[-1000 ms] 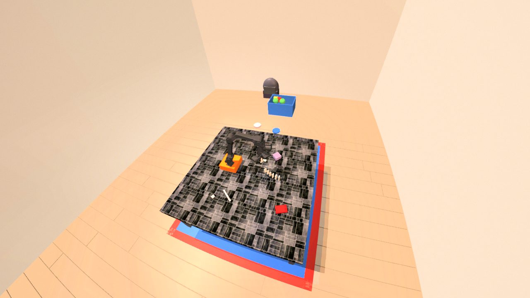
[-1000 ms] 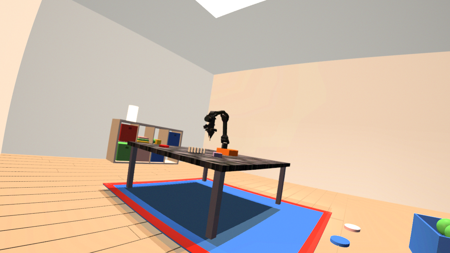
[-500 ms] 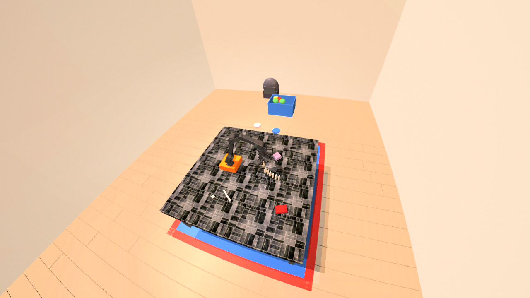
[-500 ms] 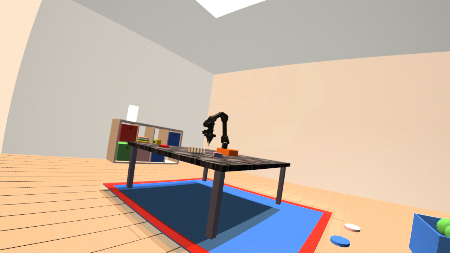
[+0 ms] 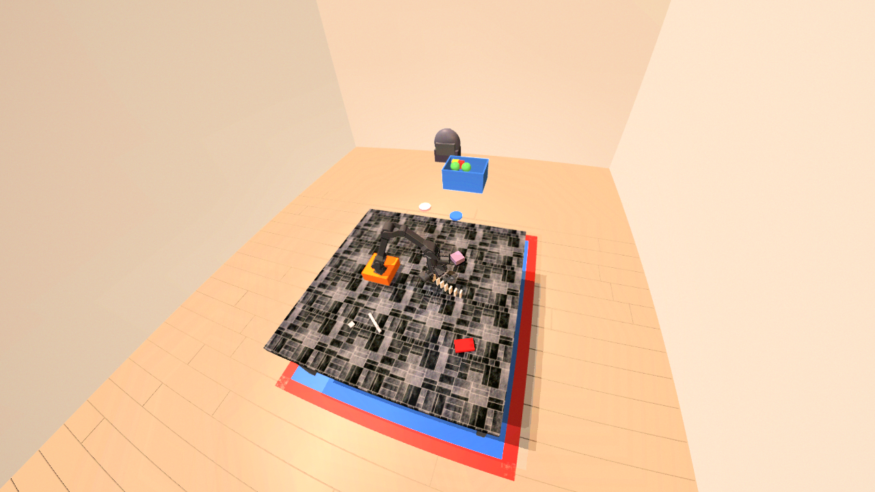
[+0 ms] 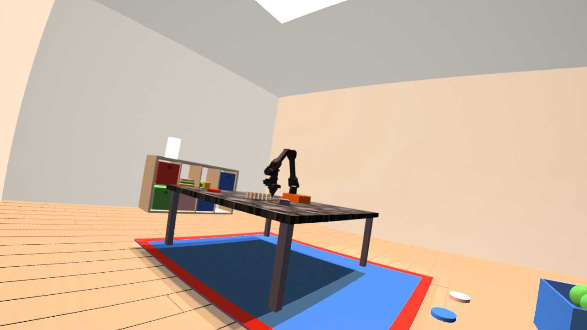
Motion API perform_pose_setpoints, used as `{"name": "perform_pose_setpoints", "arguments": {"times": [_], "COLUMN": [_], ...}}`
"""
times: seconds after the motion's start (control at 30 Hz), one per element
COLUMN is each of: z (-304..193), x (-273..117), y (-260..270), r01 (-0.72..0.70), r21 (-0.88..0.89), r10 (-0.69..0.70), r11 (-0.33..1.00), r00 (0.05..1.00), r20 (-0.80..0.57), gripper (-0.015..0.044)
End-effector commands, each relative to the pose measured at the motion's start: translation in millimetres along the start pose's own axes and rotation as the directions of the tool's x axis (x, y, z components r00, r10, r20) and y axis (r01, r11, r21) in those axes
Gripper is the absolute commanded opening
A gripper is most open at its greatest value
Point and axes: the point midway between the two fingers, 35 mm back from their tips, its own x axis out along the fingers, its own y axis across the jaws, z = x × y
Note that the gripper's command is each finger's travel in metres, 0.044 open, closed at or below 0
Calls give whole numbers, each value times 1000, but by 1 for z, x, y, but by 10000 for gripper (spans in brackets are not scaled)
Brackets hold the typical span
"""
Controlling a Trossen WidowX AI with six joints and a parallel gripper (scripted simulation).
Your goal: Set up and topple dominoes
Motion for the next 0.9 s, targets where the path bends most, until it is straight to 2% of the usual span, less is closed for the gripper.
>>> {"name": "perform_pose_setpoints", "arguments": {"times": [0.0, 0.23, 0.67, 0.77, 0.87], "z": [0, 0, 0, 1, 5], "x": [3, 3, 3, 1, -36], "y": [1, 1, 1, 1, 4], "r01": [-7, -7, -7, -7, -6], "r21": [-4, -4, -4, -4, -3], "r10": [7, 7, 7, 7, 6], "r11": [1000, 1000, 1000, 1000, 1000], "r00": [1000, 1000, 1000, 1000, 1000], "r20": [5, 5, 5, 5, 5], "gripper": [107, 107, 440, 440, 440]}}
